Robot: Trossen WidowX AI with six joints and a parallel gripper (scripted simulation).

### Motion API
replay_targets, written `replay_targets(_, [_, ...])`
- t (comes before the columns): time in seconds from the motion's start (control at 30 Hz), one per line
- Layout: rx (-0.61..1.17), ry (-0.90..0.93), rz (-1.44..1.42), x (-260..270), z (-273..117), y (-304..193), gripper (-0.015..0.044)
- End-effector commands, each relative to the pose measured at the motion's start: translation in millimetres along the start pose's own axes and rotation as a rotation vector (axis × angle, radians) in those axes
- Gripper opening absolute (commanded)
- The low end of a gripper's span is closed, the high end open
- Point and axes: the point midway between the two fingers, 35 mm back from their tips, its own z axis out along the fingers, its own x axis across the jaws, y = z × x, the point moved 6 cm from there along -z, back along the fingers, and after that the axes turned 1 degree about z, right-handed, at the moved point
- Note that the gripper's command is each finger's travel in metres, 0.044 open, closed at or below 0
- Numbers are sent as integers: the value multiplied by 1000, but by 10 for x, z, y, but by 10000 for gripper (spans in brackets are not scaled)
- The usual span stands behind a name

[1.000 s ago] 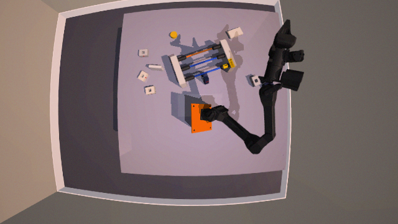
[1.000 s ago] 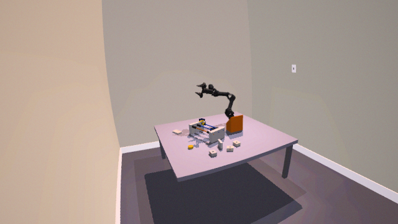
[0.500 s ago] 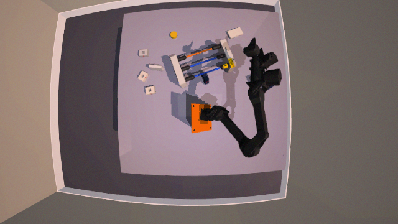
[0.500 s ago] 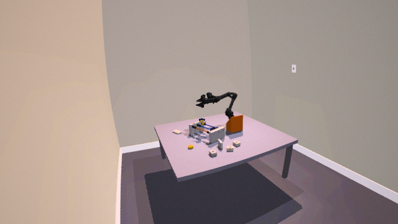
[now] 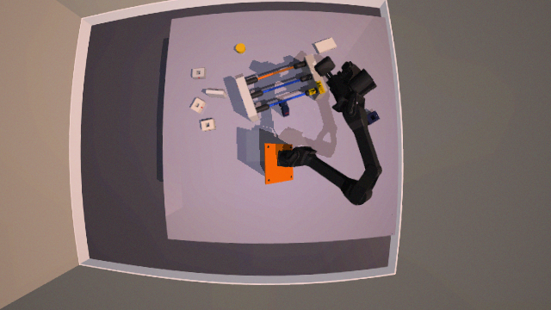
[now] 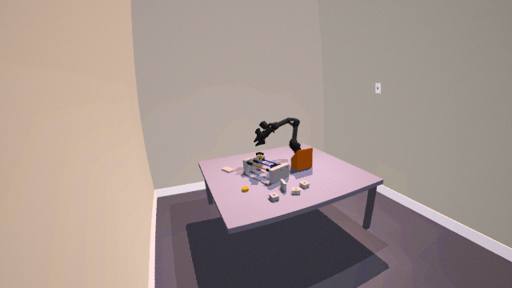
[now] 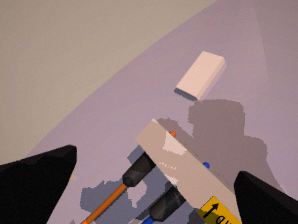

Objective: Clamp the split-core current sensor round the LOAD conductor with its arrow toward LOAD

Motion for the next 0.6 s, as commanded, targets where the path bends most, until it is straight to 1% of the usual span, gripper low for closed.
replay_targets(0.0, [343,-477,-265,161,-4,-417,440])
replay_targets(0.03, [352,-534,-324,179,-31,-431,440])
replay_targets(0.1, [354,-577,-374,197,-54,-435,440])
replay_targets(0.57, [354,-577,-374,197,-54,-435,440])
